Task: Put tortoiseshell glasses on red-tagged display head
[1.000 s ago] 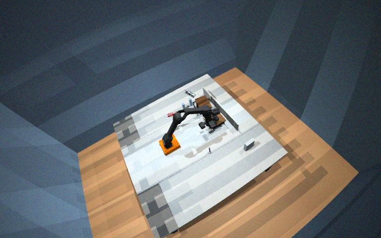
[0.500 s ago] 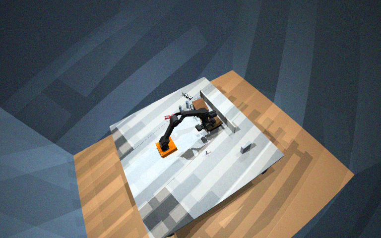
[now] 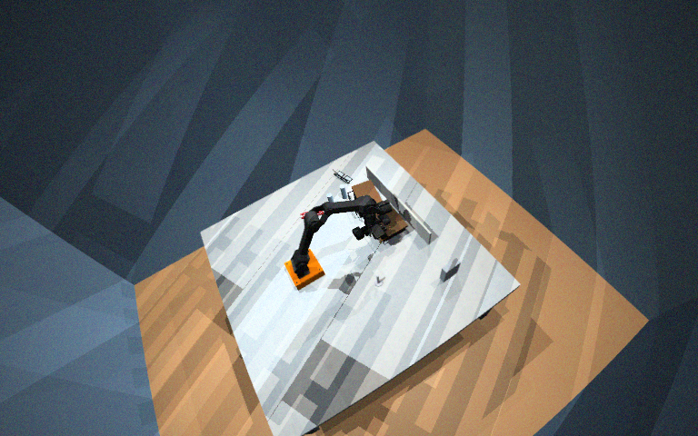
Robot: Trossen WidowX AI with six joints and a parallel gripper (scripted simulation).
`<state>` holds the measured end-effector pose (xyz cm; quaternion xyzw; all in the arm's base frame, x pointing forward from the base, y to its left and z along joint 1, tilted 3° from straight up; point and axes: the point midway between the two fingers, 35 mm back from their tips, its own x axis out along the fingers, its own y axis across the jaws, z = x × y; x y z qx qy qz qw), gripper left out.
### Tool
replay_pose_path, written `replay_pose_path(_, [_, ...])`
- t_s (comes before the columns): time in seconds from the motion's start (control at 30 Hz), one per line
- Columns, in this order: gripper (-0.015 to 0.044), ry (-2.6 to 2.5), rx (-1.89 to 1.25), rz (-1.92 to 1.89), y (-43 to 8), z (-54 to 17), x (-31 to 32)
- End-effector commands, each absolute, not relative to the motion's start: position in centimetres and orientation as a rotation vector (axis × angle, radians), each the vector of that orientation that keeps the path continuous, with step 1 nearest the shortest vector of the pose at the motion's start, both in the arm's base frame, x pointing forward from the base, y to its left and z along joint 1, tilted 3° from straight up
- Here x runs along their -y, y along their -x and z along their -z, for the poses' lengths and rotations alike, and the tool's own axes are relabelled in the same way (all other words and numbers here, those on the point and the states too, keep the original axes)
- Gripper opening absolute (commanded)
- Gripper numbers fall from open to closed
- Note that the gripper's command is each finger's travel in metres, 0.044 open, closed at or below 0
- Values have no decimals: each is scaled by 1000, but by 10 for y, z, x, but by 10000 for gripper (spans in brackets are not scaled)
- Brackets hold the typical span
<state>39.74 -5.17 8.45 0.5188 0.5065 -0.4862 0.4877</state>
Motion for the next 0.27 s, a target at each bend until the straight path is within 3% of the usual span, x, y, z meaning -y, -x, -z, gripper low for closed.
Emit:
replay_pose_path(0.0, [108,-1259,-1235,1180,-385,-85,51])
replay_pose_path(0.23, [108,-1259,-1236,1181,-365,-95,52])
